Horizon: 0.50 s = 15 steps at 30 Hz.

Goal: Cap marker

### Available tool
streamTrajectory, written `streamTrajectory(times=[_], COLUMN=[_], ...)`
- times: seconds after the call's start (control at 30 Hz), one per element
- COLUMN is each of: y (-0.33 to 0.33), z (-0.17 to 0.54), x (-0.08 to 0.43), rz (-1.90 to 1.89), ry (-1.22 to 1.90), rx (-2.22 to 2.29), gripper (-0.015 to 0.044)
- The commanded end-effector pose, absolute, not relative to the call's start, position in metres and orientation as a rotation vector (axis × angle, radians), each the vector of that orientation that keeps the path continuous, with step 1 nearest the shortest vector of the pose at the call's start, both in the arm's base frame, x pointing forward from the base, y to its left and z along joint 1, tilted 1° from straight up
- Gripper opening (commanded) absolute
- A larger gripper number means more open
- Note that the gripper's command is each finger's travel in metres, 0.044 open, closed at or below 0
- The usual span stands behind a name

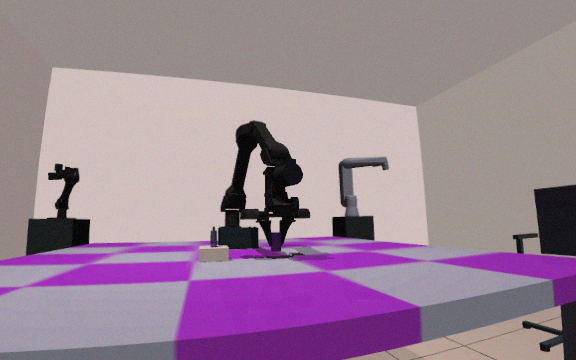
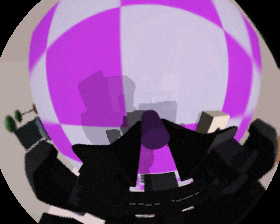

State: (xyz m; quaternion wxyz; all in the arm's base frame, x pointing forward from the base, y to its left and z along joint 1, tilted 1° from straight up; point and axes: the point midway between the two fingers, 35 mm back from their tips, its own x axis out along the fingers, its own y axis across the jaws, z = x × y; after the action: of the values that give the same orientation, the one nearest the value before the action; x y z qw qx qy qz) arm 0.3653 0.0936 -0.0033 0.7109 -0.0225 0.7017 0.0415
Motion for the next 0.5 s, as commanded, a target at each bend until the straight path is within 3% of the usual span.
streamTrajectory(times=[0.0,0.47], y=[0.094,0.078], z=[0.019,0.04], x=[0.367,0.366], rz=[0.093,0.085], ry=[1.545,1.55], rx=[-0.048,-0.049], gripper=[0.0,0.0])
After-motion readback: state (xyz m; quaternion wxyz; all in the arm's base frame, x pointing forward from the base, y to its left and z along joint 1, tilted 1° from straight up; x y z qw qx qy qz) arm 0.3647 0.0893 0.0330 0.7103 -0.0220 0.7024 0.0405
